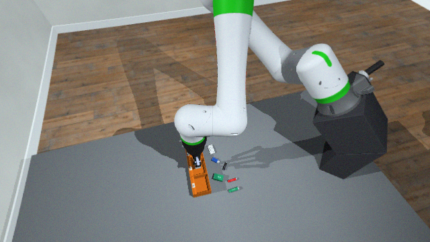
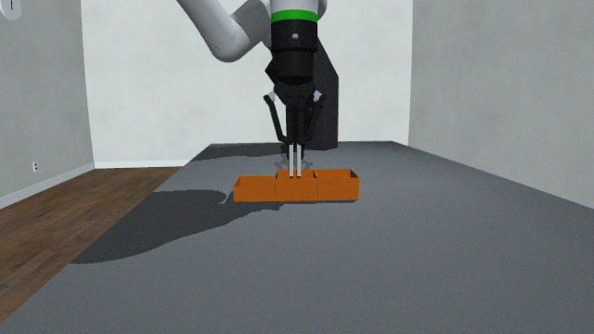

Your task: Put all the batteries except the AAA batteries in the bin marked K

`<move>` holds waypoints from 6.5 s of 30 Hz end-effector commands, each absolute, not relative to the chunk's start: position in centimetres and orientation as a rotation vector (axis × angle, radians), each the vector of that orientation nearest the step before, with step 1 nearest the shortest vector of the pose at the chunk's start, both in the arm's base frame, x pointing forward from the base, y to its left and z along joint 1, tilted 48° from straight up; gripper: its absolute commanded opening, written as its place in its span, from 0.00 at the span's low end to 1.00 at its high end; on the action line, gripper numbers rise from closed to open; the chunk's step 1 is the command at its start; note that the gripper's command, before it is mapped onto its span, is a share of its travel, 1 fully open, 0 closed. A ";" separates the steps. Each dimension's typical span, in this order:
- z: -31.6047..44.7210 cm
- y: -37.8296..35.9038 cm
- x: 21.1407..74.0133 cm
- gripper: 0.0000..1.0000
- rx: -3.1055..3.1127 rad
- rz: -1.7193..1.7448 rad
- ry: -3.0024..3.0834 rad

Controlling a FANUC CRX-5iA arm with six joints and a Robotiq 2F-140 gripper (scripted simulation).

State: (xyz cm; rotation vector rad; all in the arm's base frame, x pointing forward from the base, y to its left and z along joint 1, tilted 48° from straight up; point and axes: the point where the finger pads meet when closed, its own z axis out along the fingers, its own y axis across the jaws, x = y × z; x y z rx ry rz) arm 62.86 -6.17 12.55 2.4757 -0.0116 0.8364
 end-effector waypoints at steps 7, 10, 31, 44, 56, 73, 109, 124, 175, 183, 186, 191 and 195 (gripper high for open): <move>10.9 -7.4 64.3 0.05 2.475 0.839 -0.012; 10.8 -7.4 64.4 0.05 2.475 0.839 -0.012; 10.8 -7.4 64.4 0.05 2.475 0.839 -0.012; 10.8 -7.4 64.4 0.05 2.475 0.839 -0.012; 10.8 -7.4 64.4 0.05 2.475 0.839 -0.012; 12.1 -6.5 63.3 0.05 2.475 0.839 -0.012; 12.2 0.2 62.0 0.05 2.475 0.839 -0.012; 10.3 2.3 62.9 0.05 2.475 0.839 -0.012; 6.9 -0.2 65.8 0.05 2.475 0.839 -0.012; 6.9 -0.2 65.8 0.05 2.475 0.839 -0.012; 6.9 -0.2 65.8 0.05 2.475 0.839 -0.012; 6.9 -0.2 65.8 0.05 2.475 0.839 -0.012; 6.9 -0.1 65.8 0.05 2.475 0.839 -0.012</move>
